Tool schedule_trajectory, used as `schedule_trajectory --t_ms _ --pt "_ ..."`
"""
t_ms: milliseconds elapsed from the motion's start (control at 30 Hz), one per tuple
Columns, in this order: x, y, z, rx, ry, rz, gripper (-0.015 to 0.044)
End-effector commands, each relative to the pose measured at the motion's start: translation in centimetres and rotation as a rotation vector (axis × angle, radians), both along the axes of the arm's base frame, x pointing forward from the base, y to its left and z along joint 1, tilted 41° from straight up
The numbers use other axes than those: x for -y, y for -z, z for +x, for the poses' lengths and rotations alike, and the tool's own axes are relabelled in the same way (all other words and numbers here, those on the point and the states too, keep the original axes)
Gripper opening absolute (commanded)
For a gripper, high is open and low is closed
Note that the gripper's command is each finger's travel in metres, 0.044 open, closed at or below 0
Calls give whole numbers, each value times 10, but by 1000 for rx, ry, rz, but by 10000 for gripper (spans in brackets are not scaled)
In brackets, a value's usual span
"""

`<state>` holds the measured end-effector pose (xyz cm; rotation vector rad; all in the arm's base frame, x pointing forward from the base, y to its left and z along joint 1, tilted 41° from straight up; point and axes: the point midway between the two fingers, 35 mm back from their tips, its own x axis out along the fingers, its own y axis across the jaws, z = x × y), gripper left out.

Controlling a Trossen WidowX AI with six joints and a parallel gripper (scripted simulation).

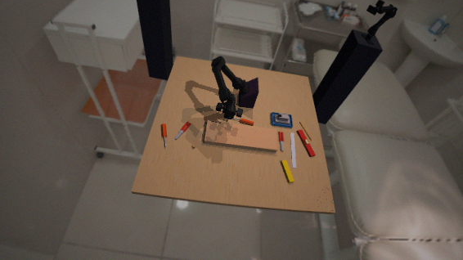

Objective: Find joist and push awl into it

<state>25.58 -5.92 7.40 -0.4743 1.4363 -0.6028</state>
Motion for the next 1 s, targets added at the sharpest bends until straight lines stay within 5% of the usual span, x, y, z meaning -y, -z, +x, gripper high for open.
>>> schedule_trajectory --t_ms 0,333,967 --pt "-18 -25 -4 16 1 2 0" --pt "-23 -30 -8 0 -8 14 0" --pt "-45 -7 23 -11 -393 547 0"
